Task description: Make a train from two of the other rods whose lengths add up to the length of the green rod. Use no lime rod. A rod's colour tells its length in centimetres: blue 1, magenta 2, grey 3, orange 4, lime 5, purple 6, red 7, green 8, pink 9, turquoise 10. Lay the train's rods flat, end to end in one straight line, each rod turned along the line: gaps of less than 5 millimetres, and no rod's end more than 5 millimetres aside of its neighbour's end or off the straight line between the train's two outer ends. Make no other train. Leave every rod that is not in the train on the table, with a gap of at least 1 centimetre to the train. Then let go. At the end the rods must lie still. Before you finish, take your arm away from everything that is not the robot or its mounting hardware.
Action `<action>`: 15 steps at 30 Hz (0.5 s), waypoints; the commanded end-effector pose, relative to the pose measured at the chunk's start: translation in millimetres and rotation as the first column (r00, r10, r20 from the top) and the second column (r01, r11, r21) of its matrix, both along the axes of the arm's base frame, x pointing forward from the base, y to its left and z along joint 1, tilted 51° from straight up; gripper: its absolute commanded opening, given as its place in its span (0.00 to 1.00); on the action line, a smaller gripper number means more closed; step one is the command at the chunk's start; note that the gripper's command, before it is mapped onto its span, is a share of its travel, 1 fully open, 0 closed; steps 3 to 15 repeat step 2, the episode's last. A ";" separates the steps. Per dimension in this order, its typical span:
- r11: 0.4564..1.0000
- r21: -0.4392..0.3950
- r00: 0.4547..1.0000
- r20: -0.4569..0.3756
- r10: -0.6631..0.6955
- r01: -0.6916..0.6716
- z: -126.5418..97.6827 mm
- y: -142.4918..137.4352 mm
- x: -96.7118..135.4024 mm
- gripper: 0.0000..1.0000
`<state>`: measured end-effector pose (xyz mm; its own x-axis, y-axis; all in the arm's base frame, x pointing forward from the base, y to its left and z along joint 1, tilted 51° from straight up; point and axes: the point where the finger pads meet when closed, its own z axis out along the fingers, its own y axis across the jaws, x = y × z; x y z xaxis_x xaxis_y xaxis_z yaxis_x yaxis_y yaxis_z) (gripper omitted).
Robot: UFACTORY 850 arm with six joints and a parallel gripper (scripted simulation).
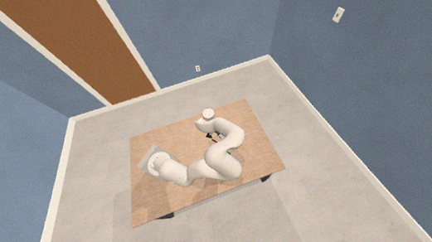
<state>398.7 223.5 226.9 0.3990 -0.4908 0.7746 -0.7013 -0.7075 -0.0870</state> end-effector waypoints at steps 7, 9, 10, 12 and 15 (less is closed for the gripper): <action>1.000 0.001 1.000 0.001 0.001 -0.001 0.4 0.6 0.1 1.00; 1.000 0.001 1.000 0.001 0.001 -0.001 0.4 0.6 0.1 1.00; 1.000 0.001 1.000 0.001 0.001 -0.001 0.4 0.6 0.1 1.00; 1.000 0.001 1.000 0.001 0.001 -0.001 0.4 0.6 0.1 1.00; 1.000 0.001 1.000 0.001 0.001 -0.001 0.4 0.6 0.1 1.00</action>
